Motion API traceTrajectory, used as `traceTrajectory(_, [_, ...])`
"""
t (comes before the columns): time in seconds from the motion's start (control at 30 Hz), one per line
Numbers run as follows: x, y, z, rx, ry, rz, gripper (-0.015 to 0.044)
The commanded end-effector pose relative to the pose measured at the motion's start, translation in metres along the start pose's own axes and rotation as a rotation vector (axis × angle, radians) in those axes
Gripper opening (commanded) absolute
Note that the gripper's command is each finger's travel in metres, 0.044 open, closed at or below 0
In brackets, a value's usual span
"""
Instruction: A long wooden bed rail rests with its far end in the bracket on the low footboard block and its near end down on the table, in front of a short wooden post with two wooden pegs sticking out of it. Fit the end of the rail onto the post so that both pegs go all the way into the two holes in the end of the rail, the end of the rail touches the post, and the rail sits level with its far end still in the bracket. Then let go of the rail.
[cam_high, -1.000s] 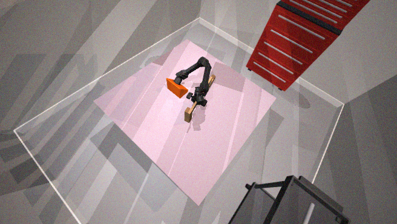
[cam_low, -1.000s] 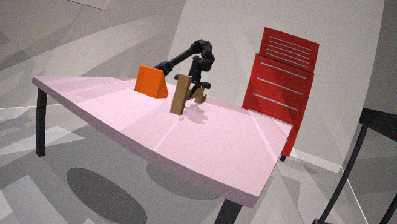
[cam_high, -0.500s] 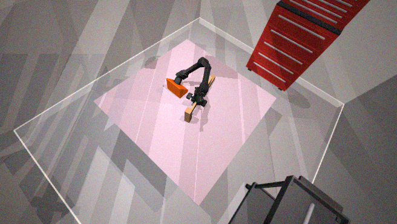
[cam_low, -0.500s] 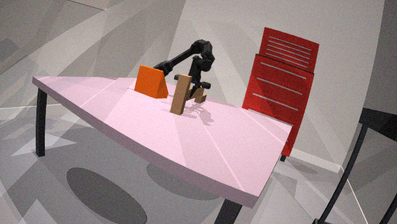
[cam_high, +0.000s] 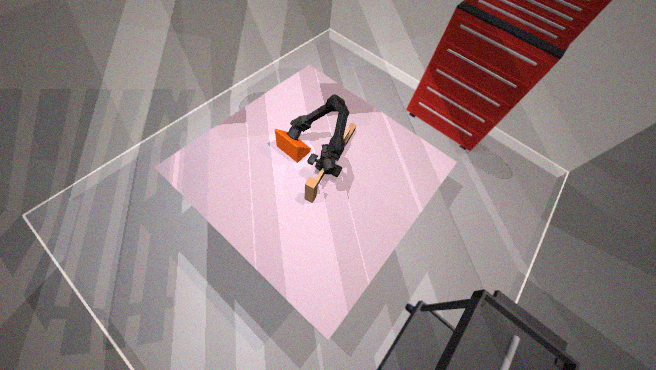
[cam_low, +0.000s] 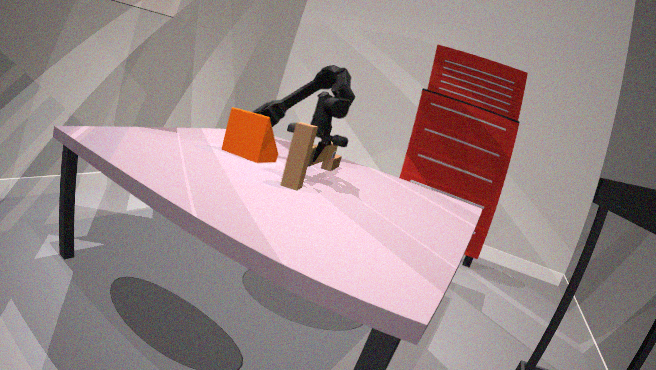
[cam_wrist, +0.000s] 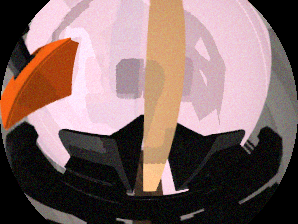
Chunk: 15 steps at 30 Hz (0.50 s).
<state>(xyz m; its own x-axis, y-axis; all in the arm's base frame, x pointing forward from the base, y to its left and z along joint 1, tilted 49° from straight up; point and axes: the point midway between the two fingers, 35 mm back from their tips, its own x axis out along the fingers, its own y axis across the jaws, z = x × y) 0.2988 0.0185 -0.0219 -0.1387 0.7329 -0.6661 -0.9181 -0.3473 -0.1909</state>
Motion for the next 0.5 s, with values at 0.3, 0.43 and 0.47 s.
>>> traceTrajectory(0.3, [-0.0031,-0.001,-0.0059,-0.002,0.007,-0.009,0.0])
traceTrajectory(0.43, [-0.0032,-0.001,-0.0069,-0.002,0.007,-0.009,0.0])
traceTrajectory(0.47, [-0.0032,-0.001,-0.0071,-0.002,0.007,-0.009,0.0])
